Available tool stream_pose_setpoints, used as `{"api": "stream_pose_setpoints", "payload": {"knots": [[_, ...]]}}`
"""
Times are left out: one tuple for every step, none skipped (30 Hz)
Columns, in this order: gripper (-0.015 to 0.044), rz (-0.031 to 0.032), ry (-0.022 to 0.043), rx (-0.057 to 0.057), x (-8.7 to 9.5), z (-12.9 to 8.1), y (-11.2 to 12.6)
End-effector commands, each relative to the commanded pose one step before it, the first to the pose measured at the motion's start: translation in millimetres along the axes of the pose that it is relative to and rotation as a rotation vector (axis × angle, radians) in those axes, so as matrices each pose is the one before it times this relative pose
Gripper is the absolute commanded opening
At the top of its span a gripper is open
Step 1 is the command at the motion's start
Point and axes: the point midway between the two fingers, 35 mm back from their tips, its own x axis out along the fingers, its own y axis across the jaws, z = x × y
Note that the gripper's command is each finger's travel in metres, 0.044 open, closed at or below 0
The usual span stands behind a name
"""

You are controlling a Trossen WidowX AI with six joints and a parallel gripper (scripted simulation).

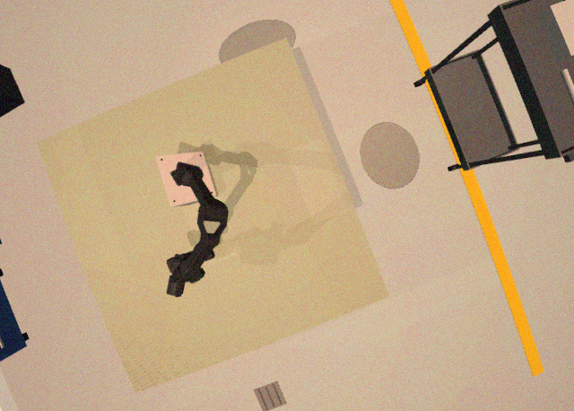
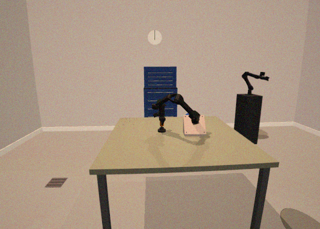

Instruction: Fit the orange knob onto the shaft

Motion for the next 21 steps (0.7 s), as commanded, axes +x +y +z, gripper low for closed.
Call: {"api": "stream_pose_setpoints", "payload": {"knots": [[0.0,0.00223,-0.01149,0.0005,-1.85,1.12,-0.33],[0.0,-0.00002,-0.00001,-0.0007,-0.61,0.37,-0.07],[0.0,-0.00001,-0.00001,-0.0002,-0.28,0.42,-0.08],[0.0,-0.00001,-0.00001,-0.0001,-0.13,0.43,-0.09],[0.0,0.0,-0.00002,-0.0001,-0.11,0.57,-0.05],[0.0,0.0,0.0,0.0,0.02,0.14,0.07],[0.0,0.00001,0.0,0.0,0.02,0.06,0.15],[0.0,0.00001,0.0,0.0,-0.01,0.06,0.21],[0.0,0.00001,0.0,0.0,-0.01,0.04,0.23],[0.0,0.00001,0.0,0.0,0.07,-0.04,0.19],[0.0,0.00001,0.00001,0.0,0.16,-0.16,0.15],[0.0,0.00001,0.00001,0.0,0.2,-0.24,0.14],[0.0,0.00001,0.00001,0.0,0.2,-0.24,0.14],[0.0,0.00001,0.00001,0.0,0.21,-0.24,0.12],[0.0,0.00001,0.00001,0.0,0.25,-0.28,0.09],[0.0,0.00001,0.00001,0.0,0.27,-0.27,-0.02],[0.0,0.0,0.0,0.0,0.19,-0.13,-0.12],[0.0,0.0,0.0,0.0,0.08,-0.02,-0.16],[0.0,-0.00001,0.0,0.0,0.0,0.04,-0.15],[0.0,-0.00001,0.0,0.0,-0.07,0.11,-0.13],[0.0,-0.00001,-0.00001,0.0,-0.12,0.16,-0.12]]}}
